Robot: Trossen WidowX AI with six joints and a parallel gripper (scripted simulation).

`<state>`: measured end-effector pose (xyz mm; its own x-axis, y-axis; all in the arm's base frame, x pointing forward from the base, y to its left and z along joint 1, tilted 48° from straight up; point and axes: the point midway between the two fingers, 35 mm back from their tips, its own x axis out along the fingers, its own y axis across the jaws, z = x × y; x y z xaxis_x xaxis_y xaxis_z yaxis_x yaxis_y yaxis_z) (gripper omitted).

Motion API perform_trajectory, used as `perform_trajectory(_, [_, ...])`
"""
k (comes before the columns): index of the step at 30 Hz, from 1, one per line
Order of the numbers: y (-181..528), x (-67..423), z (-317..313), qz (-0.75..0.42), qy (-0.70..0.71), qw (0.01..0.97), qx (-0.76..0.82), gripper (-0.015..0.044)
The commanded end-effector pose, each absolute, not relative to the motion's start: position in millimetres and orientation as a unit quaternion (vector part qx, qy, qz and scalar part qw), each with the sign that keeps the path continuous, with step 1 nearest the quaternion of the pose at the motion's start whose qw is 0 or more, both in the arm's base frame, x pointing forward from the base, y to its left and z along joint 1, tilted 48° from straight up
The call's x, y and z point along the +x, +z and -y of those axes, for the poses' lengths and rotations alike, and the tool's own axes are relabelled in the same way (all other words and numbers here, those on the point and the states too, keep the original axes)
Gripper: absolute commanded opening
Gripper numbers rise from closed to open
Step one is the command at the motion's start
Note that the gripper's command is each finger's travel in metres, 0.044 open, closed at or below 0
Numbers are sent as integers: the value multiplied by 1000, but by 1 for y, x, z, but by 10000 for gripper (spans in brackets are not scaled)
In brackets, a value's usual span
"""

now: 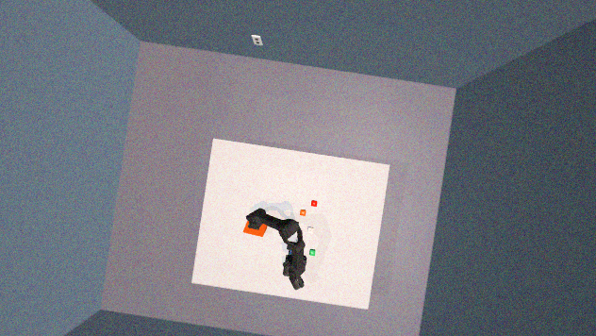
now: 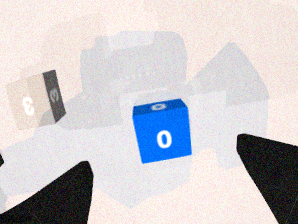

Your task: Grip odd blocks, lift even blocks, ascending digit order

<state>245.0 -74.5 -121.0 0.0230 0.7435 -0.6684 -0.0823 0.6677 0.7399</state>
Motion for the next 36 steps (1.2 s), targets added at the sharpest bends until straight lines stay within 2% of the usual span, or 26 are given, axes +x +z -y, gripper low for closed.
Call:
perform_trajectory(1, [-116,247,82,-626,310,667,259,400])
perform_trajectory(7, [-69,246,135,-627,308,668,258,242])
perform_trajectory(12, [-61,244,142,-627,309,667,258,120])
perform_trajectory(23, [-52,253,137,-629,305,668,256,120])
perform_trajectory(30, [39,310,68,-634,287,674,248,120])
perform_trajectory(36, [118,321,-10,-628,295,674,253,120])
